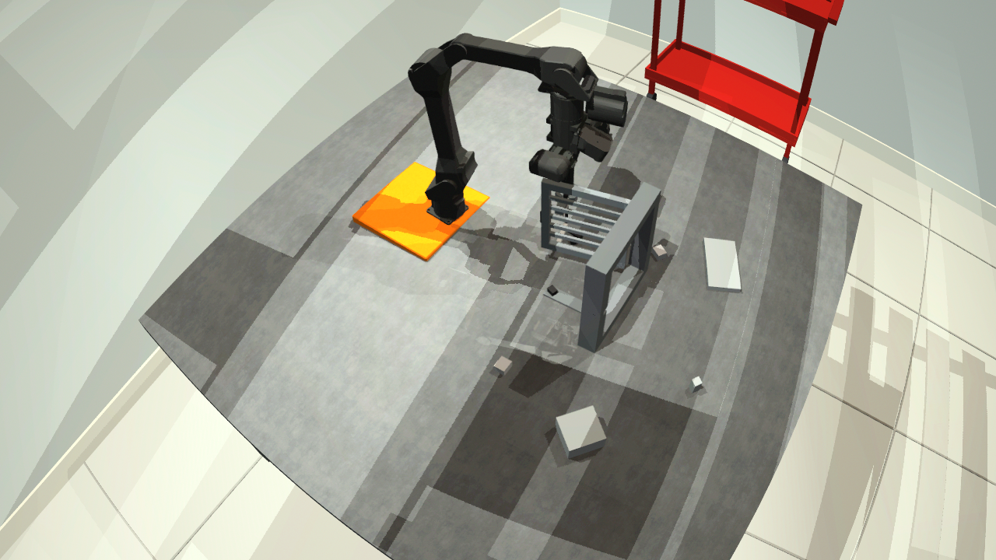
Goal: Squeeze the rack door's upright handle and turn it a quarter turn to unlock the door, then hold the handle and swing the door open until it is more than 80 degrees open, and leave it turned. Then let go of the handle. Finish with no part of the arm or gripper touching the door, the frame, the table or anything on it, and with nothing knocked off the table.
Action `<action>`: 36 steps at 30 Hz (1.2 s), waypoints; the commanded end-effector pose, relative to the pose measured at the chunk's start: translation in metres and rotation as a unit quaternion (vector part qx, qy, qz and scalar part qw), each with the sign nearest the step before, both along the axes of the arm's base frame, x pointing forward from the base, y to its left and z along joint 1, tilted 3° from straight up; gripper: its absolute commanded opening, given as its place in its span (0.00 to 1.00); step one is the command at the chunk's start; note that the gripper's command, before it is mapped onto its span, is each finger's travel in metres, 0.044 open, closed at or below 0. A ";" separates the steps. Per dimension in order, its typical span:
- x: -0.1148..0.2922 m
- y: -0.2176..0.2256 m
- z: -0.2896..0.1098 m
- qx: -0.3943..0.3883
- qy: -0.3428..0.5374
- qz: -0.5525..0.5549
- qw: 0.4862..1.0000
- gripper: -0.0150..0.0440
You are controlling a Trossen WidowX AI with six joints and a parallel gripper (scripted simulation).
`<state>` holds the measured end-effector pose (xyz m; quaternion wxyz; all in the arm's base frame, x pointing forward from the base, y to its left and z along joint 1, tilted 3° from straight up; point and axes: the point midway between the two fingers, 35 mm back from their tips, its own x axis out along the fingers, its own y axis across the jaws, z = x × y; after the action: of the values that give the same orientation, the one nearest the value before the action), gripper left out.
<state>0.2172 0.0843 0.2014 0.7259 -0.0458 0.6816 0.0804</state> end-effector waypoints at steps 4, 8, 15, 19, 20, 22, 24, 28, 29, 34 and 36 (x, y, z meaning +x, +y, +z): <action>0.002 0.012 0.001 0.000 0.002 -0.057 0.998 0.30; 0.003 0.021 0.001 0.002 0.003 -0.085 0.996 0.30; 0.005 0.033 0.002 0.005 0.006 -0.128 0.992 0.30; 0.005 0.034 0.002 0.006 0.006 -0.129 0.992 0.30; 0.005 0.034 0.002 0.006 0.006 -0.129 0.992 0.30; 0.005 0.034 0.002 0.006 0.006 -0.129 0.992 0.30; 0.005 0.034 0.002 0.006 0.006 -0.129 0.992 0.30; 0.005 0.034 0.002 0.006 0.006 -0.129 0.992 0.30; 0.005 0.034 0.002 0.006 0.006 -0.129 0.992 0.30; 0.005 0.034 0.002 0.006 0.006 -0.129 0.992 0.47; 0.005 0.034 0.002 0.006 0.006 -0.129 0.992 0.56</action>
<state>0.2221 0.1190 0.2035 0.7272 0.0444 0.6849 -0.0033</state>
